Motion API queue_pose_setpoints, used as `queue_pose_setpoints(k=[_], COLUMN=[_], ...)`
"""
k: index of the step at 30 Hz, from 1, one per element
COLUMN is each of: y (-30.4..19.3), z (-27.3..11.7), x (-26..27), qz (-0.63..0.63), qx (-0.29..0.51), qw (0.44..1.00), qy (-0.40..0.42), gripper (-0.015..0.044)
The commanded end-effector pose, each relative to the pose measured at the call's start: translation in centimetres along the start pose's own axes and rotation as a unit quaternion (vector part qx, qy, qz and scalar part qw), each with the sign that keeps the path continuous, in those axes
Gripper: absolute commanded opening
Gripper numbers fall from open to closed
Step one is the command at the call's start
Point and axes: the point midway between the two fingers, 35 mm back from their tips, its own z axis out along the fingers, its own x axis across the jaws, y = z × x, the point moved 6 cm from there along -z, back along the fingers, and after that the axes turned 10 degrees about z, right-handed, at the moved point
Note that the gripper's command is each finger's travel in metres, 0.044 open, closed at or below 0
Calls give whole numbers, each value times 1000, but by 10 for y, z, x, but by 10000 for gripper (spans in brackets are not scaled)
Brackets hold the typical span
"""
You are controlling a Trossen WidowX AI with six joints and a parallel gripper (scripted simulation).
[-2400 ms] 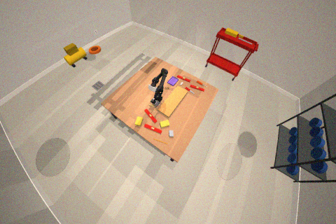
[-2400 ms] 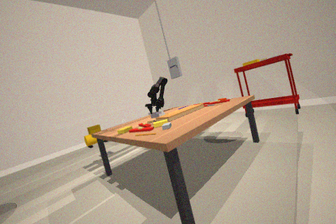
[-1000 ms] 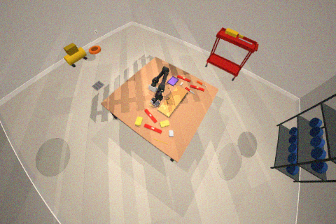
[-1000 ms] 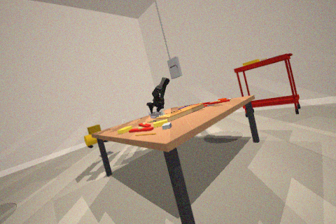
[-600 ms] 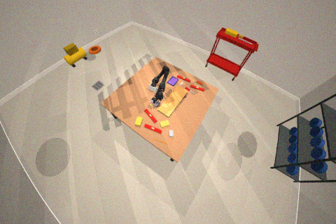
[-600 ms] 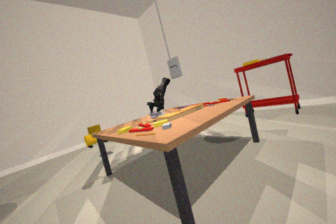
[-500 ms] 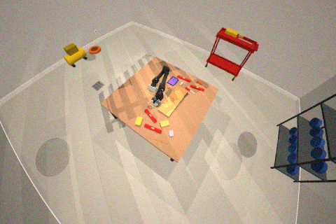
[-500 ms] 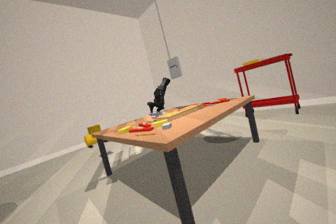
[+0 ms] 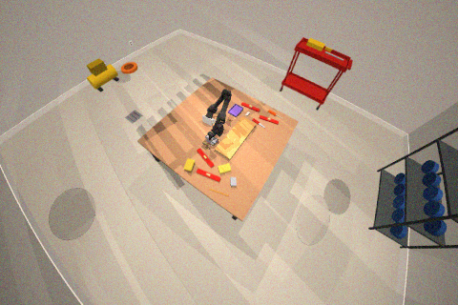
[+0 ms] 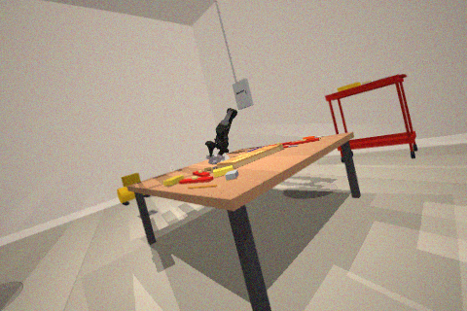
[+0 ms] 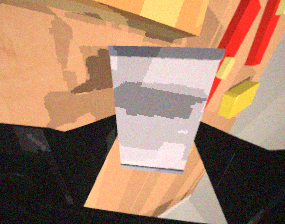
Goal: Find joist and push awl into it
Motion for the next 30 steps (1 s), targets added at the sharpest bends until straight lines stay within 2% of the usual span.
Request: queue_pose_setpoints(k=[1, 30], y=[0, -2], z=[-1, 2], x=[1, 19], qz=[2, 10], qx=[-3, -20], qw=[1000, 992], qy=[-21, -121], gripper=[0, 0])
